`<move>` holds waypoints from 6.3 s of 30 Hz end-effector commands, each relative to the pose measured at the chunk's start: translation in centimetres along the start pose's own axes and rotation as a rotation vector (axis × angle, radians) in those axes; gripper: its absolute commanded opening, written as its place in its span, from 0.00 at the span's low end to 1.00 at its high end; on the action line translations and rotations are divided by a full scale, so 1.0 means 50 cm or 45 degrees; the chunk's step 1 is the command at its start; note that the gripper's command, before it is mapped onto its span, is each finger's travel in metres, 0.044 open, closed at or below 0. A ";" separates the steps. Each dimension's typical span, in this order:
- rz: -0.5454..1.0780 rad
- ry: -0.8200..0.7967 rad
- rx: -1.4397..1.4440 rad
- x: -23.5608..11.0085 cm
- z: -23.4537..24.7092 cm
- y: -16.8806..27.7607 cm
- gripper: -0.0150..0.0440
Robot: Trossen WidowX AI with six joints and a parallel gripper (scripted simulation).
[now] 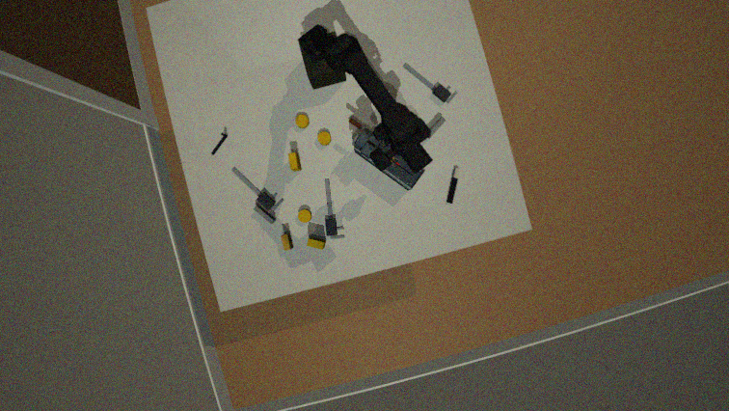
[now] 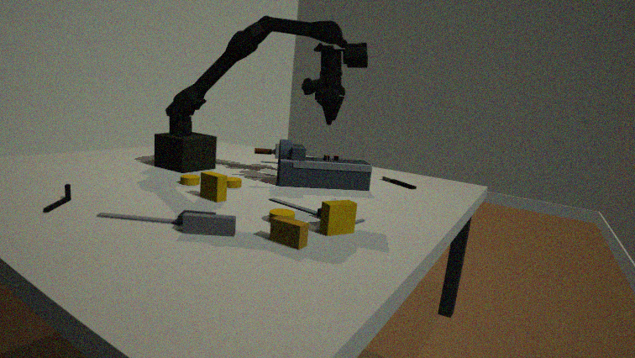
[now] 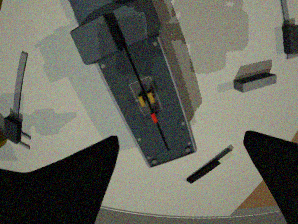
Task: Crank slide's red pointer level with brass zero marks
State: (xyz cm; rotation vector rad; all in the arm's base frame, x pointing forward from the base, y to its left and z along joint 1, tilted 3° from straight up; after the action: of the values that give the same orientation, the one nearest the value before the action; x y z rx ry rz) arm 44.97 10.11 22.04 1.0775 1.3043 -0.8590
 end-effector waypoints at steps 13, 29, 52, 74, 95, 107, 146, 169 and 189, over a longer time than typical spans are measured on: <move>0.078 0.048 0.419 -0.056 0.023 -0.032 1.00; 0.205 0.196 1.180 -0.091 0.061 -0.116 1.00; 0.275 0.536 2.208 -0.092 0.086 -0.271 1.00; 0.163 0.996 3.102 -0.037 0.080 -0.435 1.00; 0.067 1.181 3.377 0.074 0.084 -0.491 1.00; 0.066 1.180 3.377 0.152 0.089 -0.507 1.00; 0.066 1.178 3.378 0.267 0.100 -0.521 0.96; 0.066 1.179 3.378 0.267 0.099 -0.521 0.25; 0.067 1.179 3.378 0.214 0.105 -0.513 0.25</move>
State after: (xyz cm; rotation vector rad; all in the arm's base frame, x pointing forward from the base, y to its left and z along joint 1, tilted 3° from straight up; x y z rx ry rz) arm 23.41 -1.49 7.28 3.6536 -0.3593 -2.0631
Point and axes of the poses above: the point midway between the two fingers, 35 mm back from their tips, its own x axis out along the fingers, its own z axis across the jaws, y = z × x, the point moved 9 cm from there along -x, back along the fingers, and after that the axes turned 6 degrees about -x, right-handed, at the moved point
